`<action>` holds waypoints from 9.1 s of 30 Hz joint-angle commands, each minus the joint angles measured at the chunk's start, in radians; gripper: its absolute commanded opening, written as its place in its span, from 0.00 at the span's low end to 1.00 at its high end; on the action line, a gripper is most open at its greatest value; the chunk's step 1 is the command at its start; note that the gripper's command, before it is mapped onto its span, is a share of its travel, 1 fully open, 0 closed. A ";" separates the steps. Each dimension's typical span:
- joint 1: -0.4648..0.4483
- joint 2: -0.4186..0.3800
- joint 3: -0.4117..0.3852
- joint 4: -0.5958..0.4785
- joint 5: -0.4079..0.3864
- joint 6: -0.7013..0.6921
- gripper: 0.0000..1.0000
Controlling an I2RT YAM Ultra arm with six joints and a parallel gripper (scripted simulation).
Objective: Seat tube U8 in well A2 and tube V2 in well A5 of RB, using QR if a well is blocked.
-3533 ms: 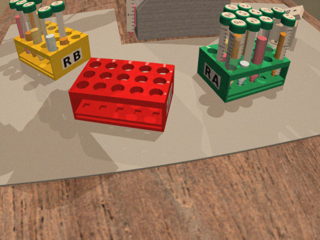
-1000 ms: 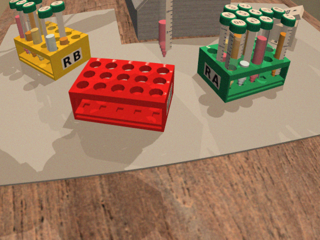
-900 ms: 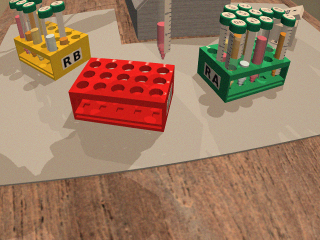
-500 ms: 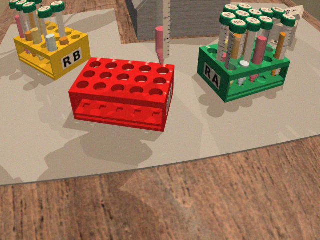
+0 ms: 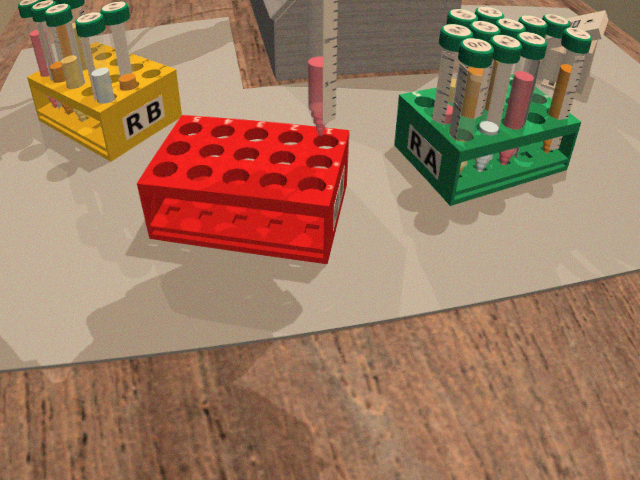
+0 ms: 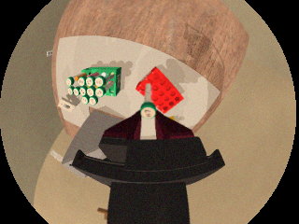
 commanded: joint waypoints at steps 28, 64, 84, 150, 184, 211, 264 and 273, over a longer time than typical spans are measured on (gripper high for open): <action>0.010 0.005 0.039 -0.011 0.005 -0.015 0.00; 0.002 -0.032 -0.036 0.044 0.017 -0.035 0.00; -0.002 -0.036 -0.057 0.074 0.018 -0.051 0.00; -0.048 0.000 -0.125 0.191 0.030 -0.115 0.00; -0.083 -0.002 -0.161 0.261 0.036 -0.157 0.00; -0.109 -0.018 -0.192 0.320 0.039 -0.194 0.00; -0.120 -0.009 -0.181 0.326 0.033 -0.198 0.30; -0.079 0.007 -0.118 0.242 0.020 -0.150 0.30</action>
